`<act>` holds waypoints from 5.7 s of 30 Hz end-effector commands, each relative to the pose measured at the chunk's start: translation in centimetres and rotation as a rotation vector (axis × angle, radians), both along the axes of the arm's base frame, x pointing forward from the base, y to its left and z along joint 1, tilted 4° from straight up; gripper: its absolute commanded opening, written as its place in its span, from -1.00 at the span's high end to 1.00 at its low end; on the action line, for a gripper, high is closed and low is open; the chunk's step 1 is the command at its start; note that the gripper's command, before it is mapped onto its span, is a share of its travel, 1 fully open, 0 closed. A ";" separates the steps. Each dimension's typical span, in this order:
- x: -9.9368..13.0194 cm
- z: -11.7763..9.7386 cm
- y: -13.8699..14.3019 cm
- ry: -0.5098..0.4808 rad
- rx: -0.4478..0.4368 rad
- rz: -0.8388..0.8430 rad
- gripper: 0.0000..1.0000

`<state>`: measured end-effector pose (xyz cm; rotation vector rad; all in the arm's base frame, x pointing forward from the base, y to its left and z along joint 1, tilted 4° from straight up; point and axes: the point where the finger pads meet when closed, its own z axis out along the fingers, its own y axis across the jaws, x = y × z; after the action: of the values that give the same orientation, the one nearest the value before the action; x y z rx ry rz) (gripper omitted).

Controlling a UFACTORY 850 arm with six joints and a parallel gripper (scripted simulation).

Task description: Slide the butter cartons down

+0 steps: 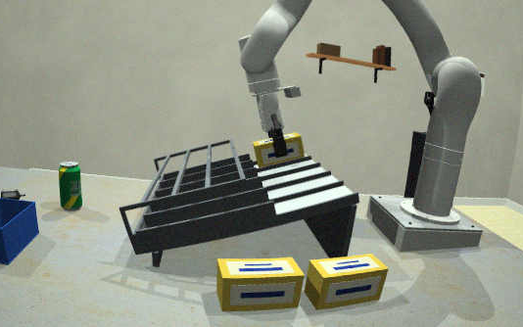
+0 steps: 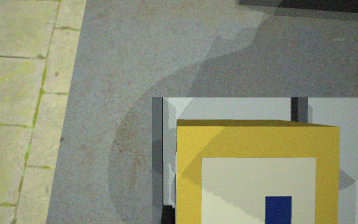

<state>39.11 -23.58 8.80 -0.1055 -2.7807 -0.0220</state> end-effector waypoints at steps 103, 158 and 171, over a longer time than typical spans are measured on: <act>0.1 0.1 0.0 -0.002 -0.001 0.000 -0.65; 0.1 0.1 0.0 -0.002 -0.001 0.000 -0.74; 0.1 0.1 0.0 -0.002 -0.001 0.000 -0.77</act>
<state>39.11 -23.58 8.81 -0.1055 -2.7807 -0.0219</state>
